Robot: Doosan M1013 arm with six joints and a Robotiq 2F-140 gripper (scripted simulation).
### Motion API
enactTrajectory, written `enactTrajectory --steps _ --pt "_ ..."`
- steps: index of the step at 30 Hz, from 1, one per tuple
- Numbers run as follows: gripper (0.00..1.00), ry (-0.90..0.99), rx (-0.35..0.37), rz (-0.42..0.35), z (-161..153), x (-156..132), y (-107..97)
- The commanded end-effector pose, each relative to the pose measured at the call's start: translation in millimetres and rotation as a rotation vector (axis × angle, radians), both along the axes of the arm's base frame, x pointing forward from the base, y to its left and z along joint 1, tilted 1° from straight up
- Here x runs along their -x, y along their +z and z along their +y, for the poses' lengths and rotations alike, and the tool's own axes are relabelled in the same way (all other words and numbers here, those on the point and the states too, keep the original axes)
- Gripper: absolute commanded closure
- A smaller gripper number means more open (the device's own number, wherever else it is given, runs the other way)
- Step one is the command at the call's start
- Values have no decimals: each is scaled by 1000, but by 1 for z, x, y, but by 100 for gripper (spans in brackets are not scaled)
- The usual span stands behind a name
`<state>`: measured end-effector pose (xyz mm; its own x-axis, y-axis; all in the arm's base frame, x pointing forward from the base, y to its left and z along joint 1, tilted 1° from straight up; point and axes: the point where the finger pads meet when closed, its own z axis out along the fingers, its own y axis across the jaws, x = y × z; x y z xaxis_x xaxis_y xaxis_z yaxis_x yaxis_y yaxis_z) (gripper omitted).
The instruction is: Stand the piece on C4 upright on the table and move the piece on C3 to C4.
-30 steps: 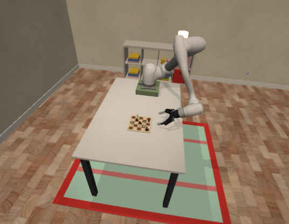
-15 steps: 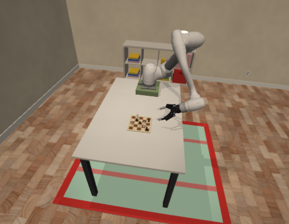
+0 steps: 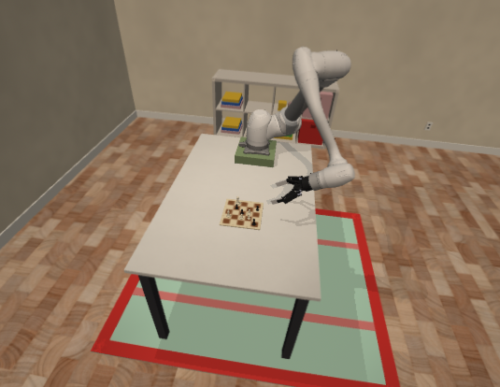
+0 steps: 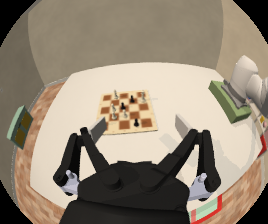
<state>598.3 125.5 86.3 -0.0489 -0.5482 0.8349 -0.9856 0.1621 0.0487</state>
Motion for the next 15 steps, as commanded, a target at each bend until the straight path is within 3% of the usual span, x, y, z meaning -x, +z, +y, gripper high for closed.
enactTrajectory --steps 1,6,8,9,12,15 --pt "0 -223 -92 -141 -39 -16 5" --pt "0 -420 -172 -264 -67 -29 8" --pt "0 -420 -172 -264 -67 -29 8" --pt "0 -540 -221 -340 -82 -36 9" --pt "0 -645 -265 -406 -82 -36 9" --pt "0 -773 -316 -486 -112 -49 13"
